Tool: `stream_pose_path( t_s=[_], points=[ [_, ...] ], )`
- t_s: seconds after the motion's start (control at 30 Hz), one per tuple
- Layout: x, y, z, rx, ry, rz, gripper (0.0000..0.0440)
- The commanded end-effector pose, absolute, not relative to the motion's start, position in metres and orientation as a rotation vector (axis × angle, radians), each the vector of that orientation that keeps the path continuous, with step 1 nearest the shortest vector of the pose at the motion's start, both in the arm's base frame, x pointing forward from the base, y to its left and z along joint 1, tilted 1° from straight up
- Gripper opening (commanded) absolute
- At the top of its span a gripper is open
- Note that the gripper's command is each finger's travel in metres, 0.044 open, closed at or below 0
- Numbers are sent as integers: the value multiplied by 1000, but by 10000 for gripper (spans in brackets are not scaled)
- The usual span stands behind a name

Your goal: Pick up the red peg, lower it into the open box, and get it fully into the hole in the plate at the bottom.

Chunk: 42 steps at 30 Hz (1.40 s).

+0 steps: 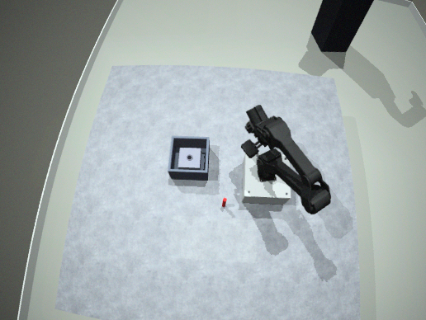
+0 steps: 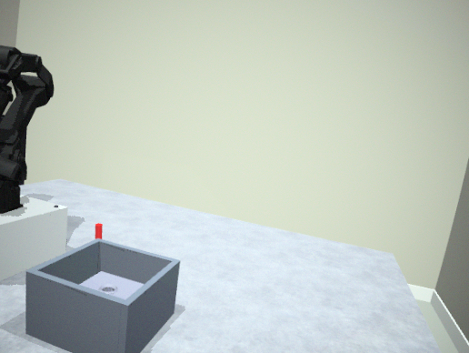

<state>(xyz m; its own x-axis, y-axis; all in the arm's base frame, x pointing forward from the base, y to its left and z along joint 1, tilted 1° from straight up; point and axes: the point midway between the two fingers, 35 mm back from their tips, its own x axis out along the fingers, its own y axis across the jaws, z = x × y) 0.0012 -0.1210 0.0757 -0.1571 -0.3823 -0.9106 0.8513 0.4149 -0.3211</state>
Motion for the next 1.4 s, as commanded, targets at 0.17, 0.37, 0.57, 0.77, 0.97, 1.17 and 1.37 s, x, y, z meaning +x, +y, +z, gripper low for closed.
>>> stream_pose_path(
  t_s=[0.17, 0.37, 0.57, 0.77, 0.97, 1.17, 1.37],
  points=[
    [29, -134, 98, 403, 1282, -1096, 426],
    [69, -141, 120, 352, 1242, -1037, 422],
    [113, -134, 138, 319, 1205, -970, 422],
    [153, -114, 148, 307, 1180, -898, 425],
    [183, -83, 150, 310, 1182, -834, 430],
    [200, -47, 143, 322, 1216, -793, 436],
    [205, -14, 131, 337, 1272, -788, 440]
  ],
)
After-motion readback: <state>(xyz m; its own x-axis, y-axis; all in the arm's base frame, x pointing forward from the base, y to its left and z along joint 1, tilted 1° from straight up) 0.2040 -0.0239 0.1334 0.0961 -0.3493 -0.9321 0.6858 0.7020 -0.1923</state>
